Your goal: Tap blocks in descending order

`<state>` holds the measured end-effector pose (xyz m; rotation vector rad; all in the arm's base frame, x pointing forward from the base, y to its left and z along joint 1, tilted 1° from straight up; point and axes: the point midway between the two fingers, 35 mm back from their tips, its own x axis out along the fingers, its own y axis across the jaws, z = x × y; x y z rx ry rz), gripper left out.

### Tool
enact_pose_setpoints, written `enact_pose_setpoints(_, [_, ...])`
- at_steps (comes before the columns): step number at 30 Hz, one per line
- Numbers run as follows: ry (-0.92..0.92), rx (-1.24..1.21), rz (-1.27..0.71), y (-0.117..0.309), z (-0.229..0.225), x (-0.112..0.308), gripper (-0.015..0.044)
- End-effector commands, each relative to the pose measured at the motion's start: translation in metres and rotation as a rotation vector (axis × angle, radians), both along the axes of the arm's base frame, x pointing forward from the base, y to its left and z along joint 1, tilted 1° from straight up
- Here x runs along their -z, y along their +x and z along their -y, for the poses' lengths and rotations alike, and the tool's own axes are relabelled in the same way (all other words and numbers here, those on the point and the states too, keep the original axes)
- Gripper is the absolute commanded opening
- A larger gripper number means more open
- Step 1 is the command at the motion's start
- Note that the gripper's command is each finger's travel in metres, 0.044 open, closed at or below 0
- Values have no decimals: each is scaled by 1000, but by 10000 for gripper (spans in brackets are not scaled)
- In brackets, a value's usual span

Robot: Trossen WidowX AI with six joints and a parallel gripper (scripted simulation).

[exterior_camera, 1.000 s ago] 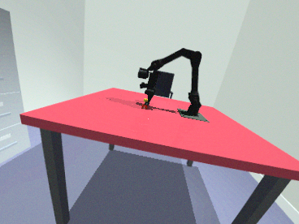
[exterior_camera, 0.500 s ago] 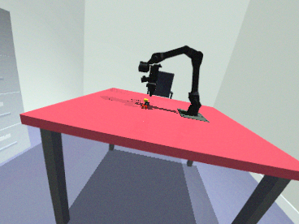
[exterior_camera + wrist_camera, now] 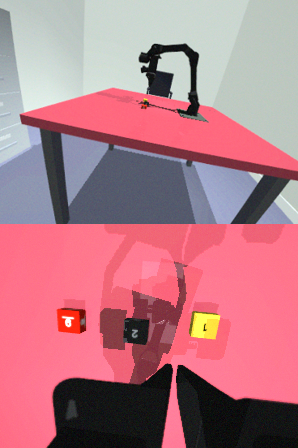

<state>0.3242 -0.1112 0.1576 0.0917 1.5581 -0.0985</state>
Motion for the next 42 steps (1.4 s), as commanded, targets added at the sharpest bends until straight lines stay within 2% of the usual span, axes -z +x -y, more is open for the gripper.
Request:
enact_pose_setpoints(1, [-7,8,4,-1,41,-3,20])
enact_pose_setpoints(6, [-7,8,4,-1,41,-1,20])
enact_pose_setpoints(13, [-7,8,4,0,42,75,20])
enact_pose_setpoints(42, [-7,8,4,0,43,108,20])
